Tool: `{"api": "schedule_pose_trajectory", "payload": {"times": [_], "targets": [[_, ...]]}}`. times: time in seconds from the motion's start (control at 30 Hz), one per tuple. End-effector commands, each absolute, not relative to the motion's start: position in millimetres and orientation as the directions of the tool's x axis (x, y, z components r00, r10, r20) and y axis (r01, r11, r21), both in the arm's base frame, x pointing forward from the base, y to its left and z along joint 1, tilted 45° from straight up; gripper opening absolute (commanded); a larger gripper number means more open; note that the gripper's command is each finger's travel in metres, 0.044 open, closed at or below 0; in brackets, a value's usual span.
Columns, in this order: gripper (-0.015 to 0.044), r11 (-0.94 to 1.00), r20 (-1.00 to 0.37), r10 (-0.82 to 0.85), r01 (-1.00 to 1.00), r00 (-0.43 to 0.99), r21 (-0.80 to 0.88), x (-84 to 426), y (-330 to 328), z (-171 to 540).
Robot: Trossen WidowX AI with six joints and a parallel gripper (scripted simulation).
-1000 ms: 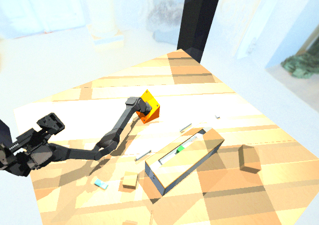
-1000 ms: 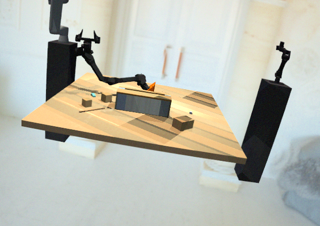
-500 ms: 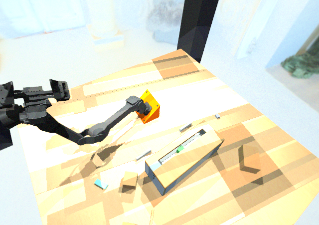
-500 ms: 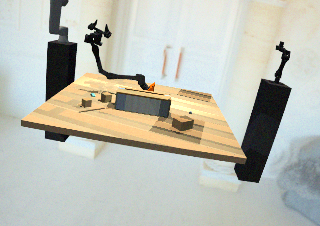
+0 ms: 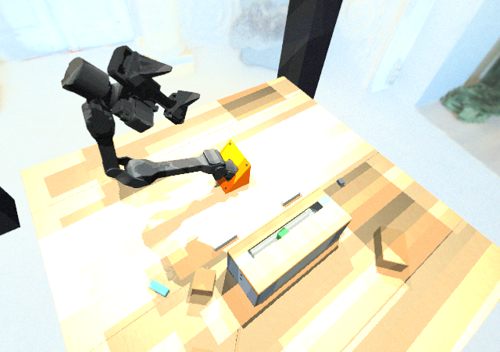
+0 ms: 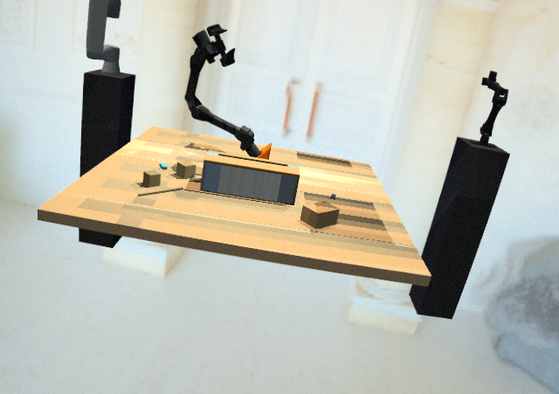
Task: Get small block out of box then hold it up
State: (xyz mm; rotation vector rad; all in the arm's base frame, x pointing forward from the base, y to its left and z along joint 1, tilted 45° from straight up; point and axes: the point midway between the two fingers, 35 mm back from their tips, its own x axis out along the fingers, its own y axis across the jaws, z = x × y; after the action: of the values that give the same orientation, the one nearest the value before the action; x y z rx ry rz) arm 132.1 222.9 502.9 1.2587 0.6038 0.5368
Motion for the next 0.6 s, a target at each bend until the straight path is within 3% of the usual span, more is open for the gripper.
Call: {"api": "schedule_pose_trajectory", "payload": {"times": [0.0, 0.3, 0.57], "targets": [[0.04, 0.373, -0.299, 0.559, 0.088, 0.773, 0.924, 168, 243, 449], [0.04, 0.524, -0.661, 0.163, 0.503, 0.733, 0.687, 255, 225, 320], [0.04, 0.385, -0.868, -0.202, 0.851, 0.455, 0.357, 298, 152, 213]]}}
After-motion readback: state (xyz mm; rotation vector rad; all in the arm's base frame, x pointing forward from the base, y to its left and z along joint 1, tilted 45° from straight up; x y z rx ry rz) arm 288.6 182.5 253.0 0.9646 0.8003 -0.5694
